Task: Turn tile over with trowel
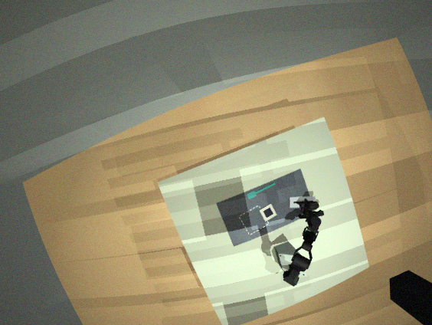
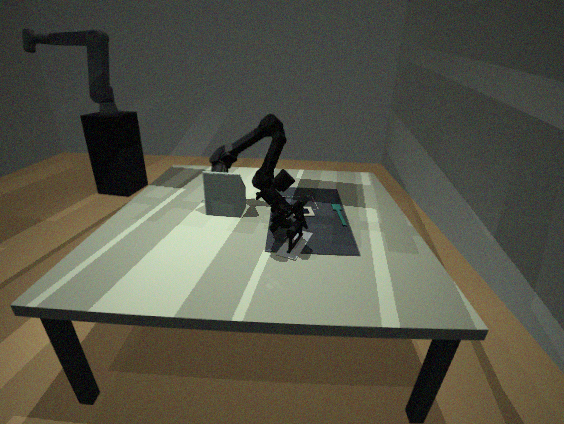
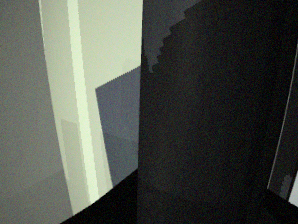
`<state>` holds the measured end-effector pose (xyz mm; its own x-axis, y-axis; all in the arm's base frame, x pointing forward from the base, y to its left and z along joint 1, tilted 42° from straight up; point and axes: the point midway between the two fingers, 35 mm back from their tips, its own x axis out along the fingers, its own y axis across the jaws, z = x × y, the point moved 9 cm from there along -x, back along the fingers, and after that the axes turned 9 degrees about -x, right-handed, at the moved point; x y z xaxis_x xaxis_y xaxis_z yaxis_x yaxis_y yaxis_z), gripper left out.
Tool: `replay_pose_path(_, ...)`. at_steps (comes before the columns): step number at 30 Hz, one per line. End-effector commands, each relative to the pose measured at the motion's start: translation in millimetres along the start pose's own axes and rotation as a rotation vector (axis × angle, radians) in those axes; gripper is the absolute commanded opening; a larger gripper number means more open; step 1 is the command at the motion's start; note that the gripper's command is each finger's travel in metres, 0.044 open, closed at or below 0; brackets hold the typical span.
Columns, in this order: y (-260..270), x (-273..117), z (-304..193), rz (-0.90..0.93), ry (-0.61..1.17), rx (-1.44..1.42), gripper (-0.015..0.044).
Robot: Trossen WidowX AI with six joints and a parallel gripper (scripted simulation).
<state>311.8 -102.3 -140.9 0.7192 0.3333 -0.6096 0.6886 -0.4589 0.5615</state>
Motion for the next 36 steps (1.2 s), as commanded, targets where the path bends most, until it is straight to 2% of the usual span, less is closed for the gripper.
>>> replay_pose_path(1,0,0,0,0.001,-0.004,0.003,0.0056)
replay_pose_path(10,1,0,0,0.001,-0.004,0.003,0.0)
replay_pose_path(27,46,-38,7,0.001,0.001,-0.006,0.0)
replay_pose_path(36,56,-27,-46,0.042,0.168,-0.227,0.0)
